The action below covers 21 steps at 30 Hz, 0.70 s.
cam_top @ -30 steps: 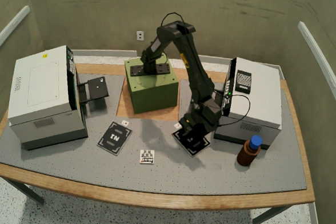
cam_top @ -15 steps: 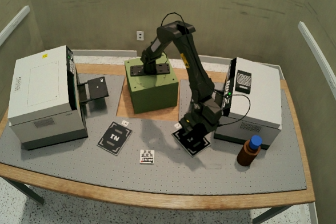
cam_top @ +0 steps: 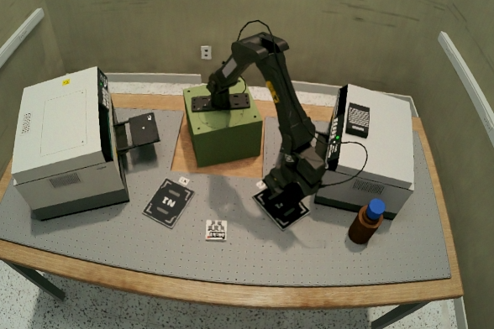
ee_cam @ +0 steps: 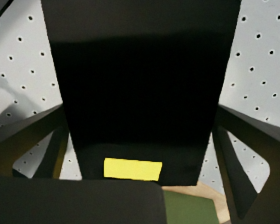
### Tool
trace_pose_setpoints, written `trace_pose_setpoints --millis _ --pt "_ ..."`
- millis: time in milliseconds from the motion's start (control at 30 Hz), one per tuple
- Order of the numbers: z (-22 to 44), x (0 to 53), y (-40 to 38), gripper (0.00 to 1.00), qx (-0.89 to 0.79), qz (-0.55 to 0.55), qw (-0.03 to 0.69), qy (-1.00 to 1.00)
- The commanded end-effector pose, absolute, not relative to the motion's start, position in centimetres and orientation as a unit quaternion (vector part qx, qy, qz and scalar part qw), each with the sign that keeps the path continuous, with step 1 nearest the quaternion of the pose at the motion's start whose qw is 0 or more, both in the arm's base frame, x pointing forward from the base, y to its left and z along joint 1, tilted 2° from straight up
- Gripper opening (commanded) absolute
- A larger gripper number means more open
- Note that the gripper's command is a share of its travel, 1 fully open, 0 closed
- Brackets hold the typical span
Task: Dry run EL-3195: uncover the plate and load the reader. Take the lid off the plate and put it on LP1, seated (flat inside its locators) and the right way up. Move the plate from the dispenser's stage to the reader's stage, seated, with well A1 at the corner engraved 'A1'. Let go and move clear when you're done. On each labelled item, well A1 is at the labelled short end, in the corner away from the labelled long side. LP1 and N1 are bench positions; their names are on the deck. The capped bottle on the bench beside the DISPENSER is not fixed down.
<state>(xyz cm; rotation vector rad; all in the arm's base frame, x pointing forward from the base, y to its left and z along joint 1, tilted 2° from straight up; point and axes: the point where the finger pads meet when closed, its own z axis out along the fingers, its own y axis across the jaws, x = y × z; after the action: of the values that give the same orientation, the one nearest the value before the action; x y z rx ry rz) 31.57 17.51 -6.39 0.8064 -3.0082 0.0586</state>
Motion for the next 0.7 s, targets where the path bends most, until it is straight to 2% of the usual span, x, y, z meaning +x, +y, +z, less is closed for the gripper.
trace_pose_setpoints --millis 0,267,667 --pt "-5.5 33.2 18.4 0.85 0.260 0.006 -0.019 -0.966" --pt "-7.4 32.4 17.7 0.85 0.258 0.011 0.000 -0.966" --pt "-8.1 32.9 18.1 0.85 0.260 0.008 -0.011 -0.965"
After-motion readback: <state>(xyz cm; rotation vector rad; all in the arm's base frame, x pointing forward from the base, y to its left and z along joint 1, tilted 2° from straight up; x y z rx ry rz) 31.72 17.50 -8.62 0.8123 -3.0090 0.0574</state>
